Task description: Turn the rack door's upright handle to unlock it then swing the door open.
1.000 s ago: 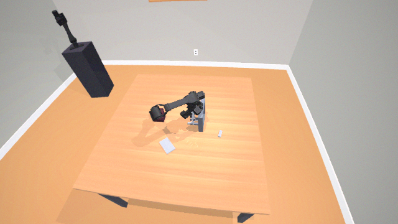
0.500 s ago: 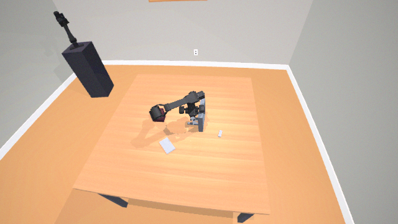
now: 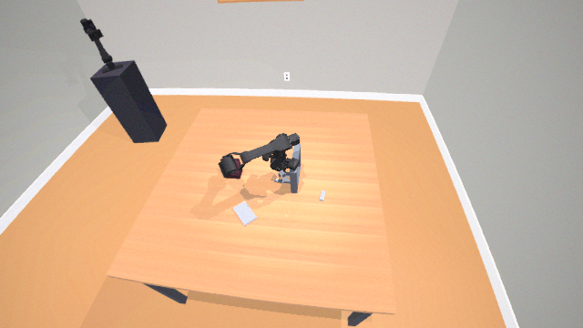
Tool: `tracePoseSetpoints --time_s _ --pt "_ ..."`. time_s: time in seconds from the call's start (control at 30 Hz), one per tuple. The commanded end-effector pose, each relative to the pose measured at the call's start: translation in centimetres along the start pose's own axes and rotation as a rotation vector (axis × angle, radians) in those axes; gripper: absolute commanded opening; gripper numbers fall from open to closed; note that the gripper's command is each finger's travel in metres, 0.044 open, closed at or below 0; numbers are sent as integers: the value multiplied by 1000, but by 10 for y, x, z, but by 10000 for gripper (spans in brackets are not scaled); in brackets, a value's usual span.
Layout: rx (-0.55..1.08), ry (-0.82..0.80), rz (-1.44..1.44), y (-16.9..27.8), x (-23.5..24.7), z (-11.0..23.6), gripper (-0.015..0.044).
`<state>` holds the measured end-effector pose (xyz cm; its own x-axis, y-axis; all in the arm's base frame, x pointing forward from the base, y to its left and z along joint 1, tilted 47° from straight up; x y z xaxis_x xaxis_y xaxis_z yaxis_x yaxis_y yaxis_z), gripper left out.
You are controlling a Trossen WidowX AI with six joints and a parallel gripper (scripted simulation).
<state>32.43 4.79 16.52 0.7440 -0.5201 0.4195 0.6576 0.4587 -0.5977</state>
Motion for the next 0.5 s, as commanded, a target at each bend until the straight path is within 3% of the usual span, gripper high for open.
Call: tracePoseSetpoints --time_s 0.0,0.17,0.47 --pt "4 0 -39 0 1 0 27" --pt "4 0 -39 0 1 0 27" --pt "4 0 -39 0 1 0 263"
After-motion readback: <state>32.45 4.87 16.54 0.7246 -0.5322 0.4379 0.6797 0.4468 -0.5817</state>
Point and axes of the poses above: the point midway between the two fingers, 35 mm back from their tips, its own z axis back along the fingers, its own x axis across the jaws, y = z × x, the point moved 10 cm from there along z, back along the fingers, and after that the axes turned 15 degrees about -z, right-handed, at the moved point
